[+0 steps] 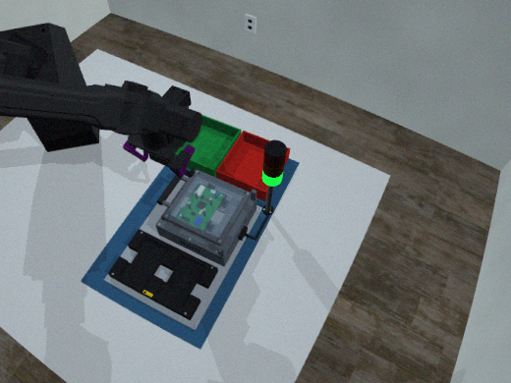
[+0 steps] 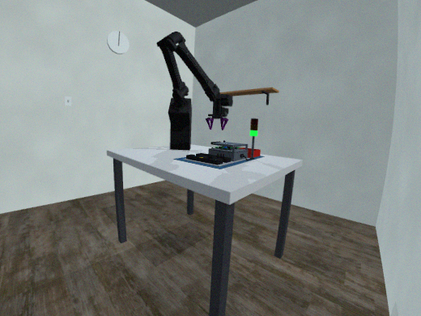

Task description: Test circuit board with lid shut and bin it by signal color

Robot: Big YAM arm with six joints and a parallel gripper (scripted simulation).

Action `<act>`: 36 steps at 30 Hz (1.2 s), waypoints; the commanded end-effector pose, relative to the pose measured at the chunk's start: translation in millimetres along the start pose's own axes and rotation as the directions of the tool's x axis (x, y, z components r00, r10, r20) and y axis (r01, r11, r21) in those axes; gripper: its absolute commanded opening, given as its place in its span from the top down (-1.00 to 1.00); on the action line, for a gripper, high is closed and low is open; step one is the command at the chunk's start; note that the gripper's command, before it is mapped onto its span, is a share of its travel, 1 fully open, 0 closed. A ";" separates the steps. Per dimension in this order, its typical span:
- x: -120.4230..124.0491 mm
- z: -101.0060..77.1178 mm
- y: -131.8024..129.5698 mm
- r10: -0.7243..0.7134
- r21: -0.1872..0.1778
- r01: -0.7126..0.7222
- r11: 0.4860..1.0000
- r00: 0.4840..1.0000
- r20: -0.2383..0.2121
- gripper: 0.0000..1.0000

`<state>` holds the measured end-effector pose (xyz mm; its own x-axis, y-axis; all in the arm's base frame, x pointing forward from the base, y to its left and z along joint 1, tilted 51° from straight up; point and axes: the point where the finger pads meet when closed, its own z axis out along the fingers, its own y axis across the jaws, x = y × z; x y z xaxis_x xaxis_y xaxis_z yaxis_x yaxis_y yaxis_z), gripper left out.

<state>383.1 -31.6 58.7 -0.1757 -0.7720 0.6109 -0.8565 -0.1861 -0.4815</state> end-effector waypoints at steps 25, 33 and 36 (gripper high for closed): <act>-5.1 -5.1 -6.6 0.004 0.016 -0.004 1.000 1.000 0.009 1.00; -5.1 -5.1 -6.6 0.004 0.016 -0.004 1.000 1.000 0.009 1.00; -5.1 -5.1 -6.6 0.004 0.016 -0.004 1.000 1.000 0.009 1.00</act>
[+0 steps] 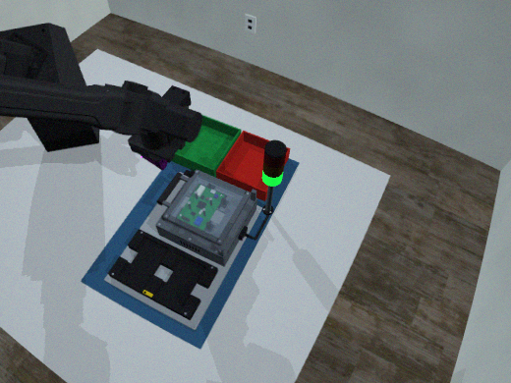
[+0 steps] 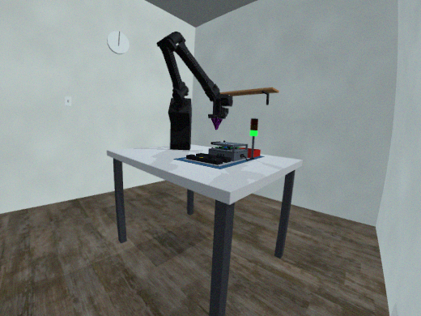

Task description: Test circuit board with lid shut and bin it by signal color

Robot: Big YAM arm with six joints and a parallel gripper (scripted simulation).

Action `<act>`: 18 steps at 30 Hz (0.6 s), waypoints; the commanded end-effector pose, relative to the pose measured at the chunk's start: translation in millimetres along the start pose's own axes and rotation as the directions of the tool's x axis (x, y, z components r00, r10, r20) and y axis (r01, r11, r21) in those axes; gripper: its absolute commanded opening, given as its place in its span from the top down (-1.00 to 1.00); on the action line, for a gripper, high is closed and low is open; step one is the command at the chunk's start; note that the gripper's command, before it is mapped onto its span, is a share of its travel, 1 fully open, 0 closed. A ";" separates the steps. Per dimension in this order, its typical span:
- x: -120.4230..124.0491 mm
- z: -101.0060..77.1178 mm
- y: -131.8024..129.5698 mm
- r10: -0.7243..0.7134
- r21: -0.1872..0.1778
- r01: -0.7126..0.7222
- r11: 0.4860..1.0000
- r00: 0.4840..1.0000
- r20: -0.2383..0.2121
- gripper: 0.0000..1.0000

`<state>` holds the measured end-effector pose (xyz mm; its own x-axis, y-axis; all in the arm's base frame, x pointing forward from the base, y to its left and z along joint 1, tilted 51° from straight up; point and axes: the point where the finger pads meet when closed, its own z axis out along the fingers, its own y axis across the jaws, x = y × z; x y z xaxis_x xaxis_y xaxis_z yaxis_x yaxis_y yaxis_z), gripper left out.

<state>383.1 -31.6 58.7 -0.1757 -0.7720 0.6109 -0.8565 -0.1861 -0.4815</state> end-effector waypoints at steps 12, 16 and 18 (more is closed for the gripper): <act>-5.2 -5.4 -6.6 0.004 0.016 -0.004 1.000 1.000 0.010 1.00; -3.9 -10.2 -9.2 0.007 0.024 -0.008 1.000 1.000 0.011 1.00; -2.7 -12.5 -11.0 0.012 0.028 -0.012 1.000 1.000 0.011 1.00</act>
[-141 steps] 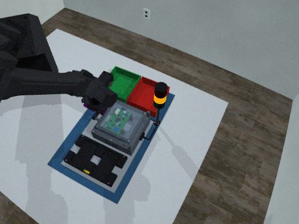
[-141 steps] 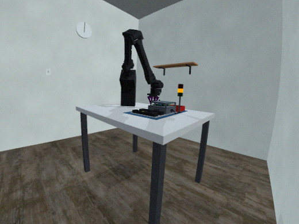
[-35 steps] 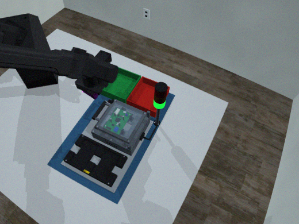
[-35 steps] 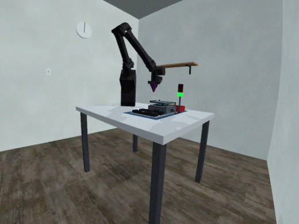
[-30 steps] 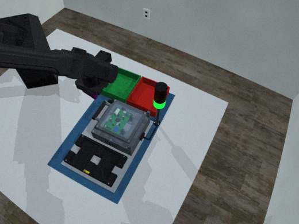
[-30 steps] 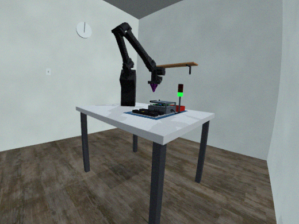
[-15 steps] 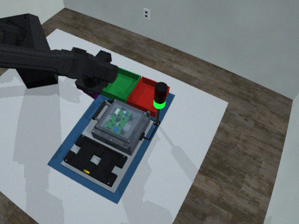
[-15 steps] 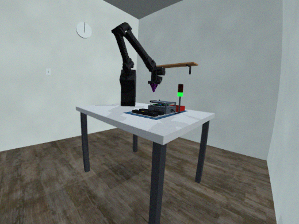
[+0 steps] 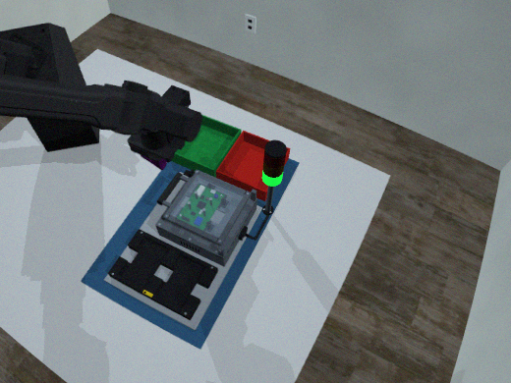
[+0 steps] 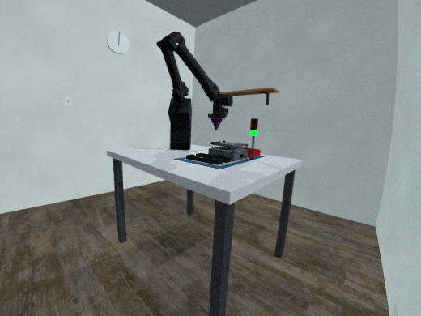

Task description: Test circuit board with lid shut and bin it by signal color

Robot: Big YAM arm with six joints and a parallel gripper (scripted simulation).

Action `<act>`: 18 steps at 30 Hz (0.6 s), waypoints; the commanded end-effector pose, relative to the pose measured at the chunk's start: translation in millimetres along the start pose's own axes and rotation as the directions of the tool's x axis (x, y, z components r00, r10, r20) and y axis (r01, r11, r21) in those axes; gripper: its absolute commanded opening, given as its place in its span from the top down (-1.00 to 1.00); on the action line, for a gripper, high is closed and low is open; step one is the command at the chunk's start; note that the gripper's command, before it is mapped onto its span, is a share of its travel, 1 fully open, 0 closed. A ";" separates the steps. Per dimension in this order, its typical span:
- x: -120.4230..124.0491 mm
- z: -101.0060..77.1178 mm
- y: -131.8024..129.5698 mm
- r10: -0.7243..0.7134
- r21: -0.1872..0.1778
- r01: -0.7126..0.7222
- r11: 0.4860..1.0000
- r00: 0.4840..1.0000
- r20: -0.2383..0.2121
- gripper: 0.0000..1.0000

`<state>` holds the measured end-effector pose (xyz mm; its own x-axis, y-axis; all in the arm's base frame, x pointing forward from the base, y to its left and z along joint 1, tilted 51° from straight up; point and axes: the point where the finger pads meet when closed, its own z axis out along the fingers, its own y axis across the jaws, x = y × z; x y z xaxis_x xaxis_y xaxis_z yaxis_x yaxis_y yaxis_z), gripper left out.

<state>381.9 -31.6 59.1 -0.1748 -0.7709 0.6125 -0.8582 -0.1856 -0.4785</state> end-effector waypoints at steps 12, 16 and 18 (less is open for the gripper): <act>-6.4 -17.8 -11.1 0.005 0.022 -0.005 1.000 1.000 0.012 1.00; -3.3 -23.3 -13.0 0.015 0.032 -0.015 0.999 1.000 0.013 1.00; -5.7 -21.5 -10.9 0.007 0.024 -0.007 1.000 1.000 0.013 1.00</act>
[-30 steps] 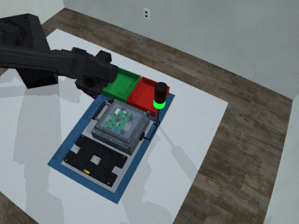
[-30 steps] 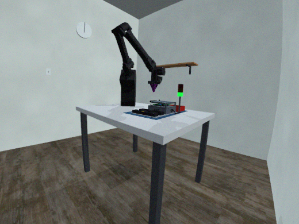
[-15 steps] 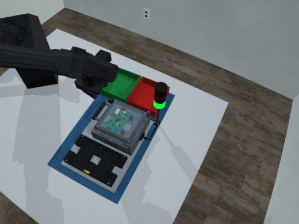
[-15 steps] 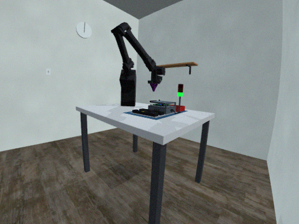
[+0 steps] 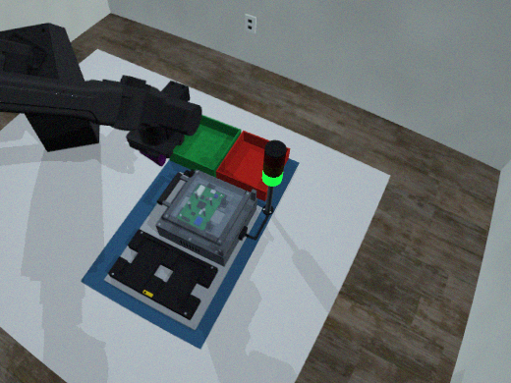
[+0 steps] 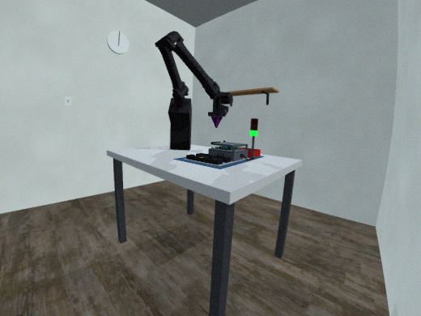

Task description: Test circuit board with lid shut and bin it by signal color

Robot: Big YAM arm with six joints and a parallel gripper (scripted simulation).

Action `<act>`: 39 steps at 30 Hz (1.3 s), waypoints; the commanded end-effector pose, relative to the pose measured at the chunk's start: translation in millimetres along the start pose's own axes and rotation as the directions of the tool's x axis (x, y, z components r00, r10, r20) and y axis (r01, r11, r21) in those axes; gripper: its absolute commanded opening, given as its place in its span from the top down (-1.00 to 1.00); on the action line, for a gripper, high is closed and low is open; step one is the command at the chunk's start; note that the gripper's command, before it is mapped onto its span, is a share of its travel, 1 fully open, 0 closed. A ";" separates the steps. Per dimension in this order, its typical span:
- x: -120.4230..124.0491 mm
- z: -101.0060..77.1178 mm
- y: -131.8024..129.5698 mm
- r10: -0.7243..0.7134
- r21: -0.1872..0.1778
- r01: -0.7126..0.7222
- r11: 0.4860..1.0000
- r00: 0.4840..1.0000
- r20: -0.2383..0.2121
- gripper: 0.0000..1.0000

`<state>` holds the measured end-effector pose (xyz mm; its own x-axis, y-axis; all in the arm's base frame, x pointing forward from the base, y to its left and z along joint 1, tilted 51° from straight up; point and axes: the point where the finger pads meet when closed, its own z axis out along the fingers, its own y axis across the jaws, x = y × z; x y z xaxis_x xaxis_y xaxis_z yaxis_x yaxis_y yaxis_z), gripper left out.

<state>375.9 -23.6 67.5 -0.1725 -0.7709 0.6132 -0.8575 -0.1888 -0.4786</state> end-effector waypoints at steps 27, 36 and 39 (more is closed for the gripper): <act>-63.5 -7.5 -18.9 0.001 0.017 -0.001 1.000 1.000 0.011 1.00; -65.0 -7.2 -20.0 0.019 0.020 -0.019 1.000 1.000 0.011 1.00; -61.7 5.5 -14.7 0.013 0.002 -0.013 1.000 1.000 0.001 1.00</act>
<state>396.5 26.4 35.2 -0.1725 -0.7720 0.6118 -0.8562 -0.1896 -0.4806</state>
